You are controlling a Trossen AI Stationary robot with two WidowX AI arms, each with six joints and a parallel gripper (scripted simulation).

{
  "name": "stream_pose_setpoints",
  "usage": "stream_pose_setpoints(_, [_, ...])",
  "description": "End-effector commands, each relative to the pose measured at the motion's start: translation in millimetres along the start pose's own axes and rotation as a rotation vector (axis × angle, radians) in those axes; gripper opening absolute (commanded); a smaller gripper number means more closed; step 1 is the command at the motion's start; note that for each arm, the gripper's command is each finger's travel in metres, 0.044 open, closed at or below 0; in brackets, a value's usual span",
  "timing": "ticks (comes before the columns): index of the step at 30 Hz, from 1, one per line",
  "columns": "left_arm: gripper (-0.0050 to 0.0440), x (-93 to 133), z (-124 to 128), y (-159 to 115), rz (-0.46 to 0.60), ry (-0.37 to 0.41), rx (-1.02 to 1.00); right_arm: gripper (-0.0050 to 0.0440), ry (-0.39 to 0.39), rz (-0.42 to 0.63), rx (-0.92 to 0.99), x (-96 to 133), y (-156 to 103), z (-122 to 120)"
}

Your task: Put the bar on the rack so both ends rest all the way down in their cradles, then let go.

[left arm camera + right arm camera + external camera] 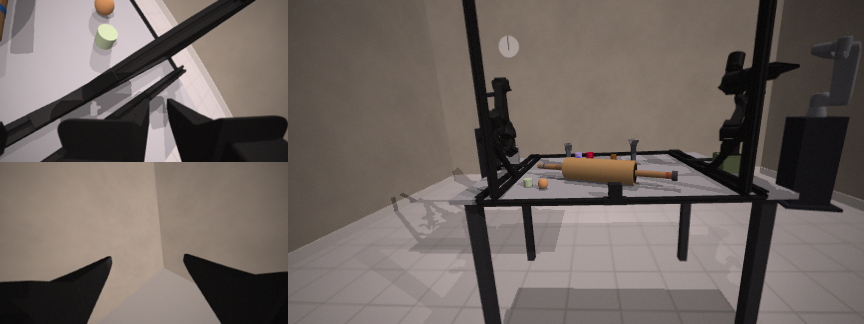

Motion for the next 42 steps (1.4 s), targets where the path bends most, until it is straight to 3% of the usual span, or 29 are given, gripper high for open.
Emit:
stream_pose_setpoints(1, [0.0084, 0.0, 0.0, 0.0, 0.000, 0.000, 0.000, 0.0440, 0.000, 0.000, 0.000, 0.0, 0.0, 0.0])
stream_pose_setpoints(17, [0.0084, 0.0, 0.0, 0.0, 0.000, 0.000, 0.000, 0.0440, 0.000, 0.000, 0.000, 0.0, 0.0, 0.0])
stream_pose_setpoints(32, [0.0440, 0.0, 0.0, 0.0, 0.000, 0.000, 0.000, 0.0440, 0.000, 0.000, 0.000, 0.0, 0.0, 0.0])
stream_pose_setpoints(42, [0.0440, 0.0, 0.0, 0.0, 0.000, 0.000, 0.000, 0.0440, 0.000, 0.000, 0.000, 0.0, 0.0, 0.0])
Point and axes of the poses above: on each arm, the point midway between the two fingers, 35 mm back from their tips, its own x axis back along the fingers, its own z axis across the jaws, y = z × x, the point moved 1 cm from there along x, back along the fingers, and after that the axes turned 13 degrees about -x, right-handed, at the moved point
